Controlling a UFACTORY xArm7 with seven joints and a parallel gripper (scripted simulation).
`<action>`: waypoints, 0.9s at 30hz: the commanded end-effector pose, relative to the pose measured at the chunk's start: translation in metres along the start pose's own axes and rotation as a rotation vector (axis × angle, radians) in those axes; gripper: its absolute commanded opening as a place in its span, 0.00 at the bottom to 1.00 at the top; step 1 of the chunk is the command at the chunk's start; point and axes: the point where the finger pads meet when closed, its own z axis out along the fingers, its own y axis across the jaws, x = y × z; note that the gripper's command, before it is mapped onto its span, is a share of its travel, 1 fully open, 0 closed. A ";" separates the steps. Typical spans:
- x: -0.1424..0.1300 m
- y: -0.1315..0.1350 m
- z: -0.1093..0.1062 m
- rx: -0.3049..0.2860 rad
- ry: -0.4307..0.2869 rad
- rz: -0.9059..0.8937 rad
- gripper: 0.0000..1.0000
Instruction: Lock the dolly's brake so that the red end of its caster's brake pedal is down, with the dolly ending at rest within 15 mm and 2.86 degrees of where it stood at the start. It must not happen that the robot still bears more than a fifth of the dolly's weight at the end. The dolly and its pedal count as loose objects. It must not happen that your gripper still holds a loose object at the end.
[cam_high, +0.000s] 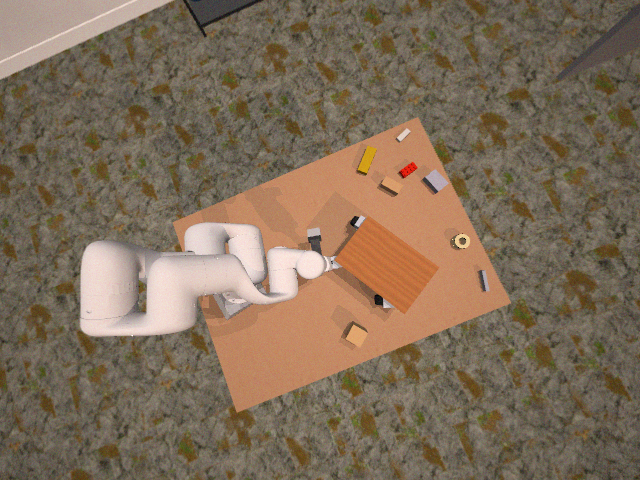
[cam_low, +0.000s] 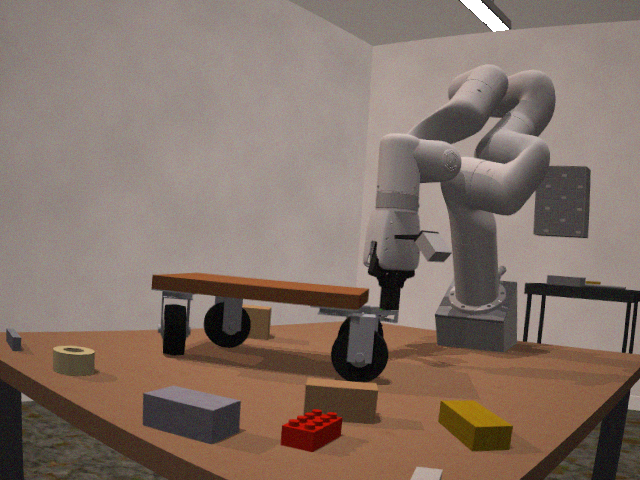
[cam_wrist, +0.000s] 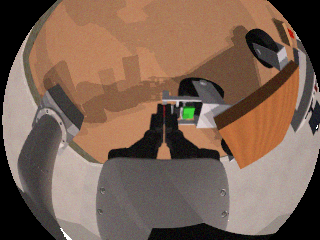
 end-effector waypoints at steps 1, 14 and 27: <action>0.000 0.001 0.002 -0.003 -0.001 0.000 0.00; 0.000 0.001 0.006 -0.003 -0.001 0.000 0.00; 0.000 0.001 0.008 -0.003 -0.001 0.000 0.00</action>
